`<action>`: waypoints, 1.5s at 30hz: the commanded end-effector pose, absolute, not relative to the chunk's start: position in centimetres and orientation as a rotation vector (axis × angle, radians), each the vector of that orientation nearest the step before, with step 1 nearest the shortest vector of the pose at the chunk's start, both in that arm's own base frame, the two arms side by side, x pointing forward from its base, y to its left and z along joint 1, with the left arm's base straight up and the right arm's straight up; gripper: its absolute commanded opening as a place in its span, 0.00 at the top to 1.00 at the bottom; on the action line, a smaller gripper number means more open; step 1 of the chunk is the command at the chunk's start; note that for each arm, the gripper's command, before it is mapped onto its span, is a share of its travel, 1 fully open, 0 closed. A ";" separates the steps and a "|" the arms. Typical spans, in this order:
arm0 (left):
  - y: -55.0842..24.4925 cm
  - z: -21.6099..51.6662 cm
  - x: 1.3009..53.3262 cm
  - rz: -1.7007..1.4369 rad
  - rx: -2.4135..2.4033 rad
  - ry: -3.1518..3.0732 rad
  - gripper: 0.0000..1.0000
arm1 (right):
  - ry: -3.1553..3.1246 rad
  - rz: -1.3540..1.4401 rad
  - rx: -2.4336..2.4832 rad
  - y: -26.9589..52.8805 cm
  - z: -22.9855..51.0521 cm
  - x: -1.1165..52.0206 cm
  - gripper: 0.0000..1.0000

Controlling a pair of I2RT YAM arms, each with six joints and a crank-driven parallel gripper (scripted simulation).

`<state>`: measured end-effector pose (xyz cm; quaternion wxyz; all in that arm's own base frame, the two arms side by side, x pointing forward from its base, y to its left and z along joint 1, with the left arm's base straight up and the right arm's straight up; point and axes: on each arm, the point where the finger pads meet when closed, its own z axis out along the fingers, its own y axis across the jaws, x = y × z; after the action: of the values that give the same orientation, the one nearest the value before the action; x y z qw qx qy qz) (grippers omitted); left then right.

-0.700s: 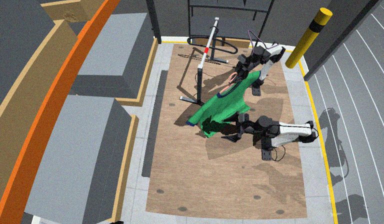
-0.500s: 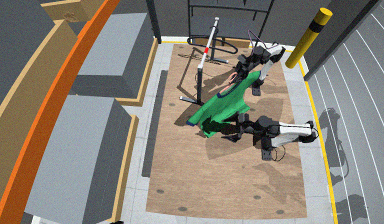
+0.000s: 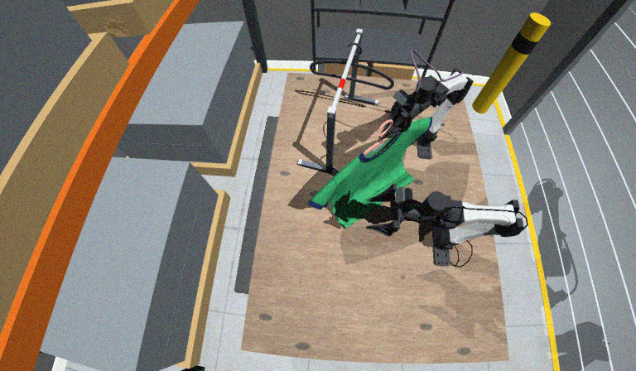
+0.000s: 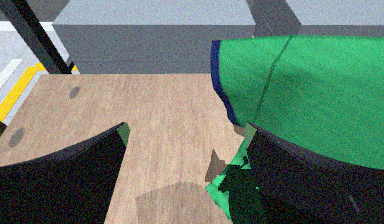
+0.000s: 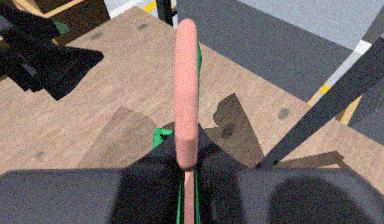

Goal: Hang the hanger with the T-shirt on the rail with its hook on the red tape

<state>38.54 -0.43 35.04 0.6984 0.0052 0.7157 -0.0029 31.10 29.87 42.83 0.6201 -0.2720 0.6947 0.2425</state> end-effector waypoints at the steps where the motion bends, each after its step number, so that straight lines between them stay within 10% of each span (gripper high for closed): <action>1: -0.4 35.8 38.4 -0.008 0.011 1.575 0.00 | 1.540 0.570 -0.599 29.6 44.9 31.0 1.00; 45: -22.7 47.6 22.0 -0.710 0.457 1.070 0.00 | 1.638 0.110 -0.117 12.3 44.1 22.8 0.98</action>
<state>22.50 -23.24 44.73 0.7538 0.2240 0.5248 -0.3258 22.02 12.14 43.21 0.6711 -0.0613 0.7378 0.0397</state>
